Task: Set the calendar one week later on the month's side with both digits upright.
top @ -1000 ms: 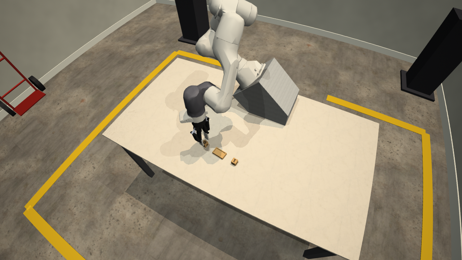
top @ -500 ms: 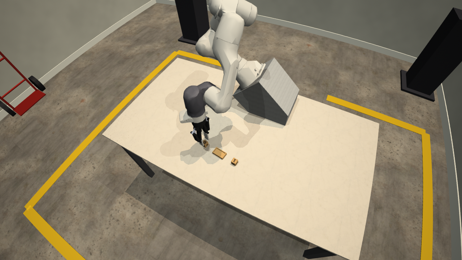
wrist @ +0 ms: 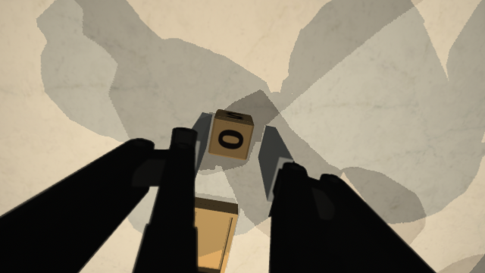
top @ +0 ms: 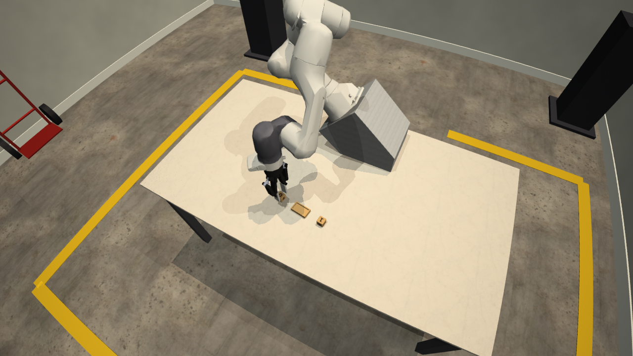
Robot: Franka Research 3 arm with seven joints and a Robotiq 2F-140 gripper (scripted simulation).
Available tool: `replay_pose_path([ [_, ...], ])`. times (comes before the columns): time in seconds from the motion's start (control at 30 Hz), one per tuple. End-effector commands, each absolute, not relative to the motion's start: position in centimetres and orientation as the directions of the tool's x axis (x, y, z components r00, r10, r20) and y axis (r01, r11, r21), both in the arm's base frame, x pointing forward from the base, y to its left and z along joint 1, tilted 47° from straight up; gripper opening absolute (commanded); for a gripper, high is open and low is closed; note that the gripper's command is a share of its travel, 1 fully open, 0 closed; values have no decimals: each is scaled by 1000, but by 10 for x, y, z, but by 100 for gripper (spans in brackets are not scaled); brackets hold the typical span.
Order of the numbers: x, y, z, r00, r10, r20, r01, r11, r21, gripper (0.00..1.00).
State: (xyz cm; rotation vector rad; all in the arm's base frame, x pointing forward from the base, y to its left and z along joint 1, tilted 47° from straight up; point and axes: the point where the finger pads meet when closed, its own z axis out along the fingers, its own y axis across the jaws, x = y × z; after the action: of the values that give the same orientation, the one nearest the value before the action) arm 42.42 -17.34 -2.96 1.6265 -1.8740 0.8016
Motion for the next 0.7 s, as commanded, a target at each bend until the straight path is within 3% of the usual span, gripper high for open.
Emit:
replay_pose_path([
  [0.0, 428, -177, -32, -127, -678, 724, -992, 85, -94, 28],
  [0.67, 428, -180, -36, -127, -678, 724, -992, 85, -94, 28],
])
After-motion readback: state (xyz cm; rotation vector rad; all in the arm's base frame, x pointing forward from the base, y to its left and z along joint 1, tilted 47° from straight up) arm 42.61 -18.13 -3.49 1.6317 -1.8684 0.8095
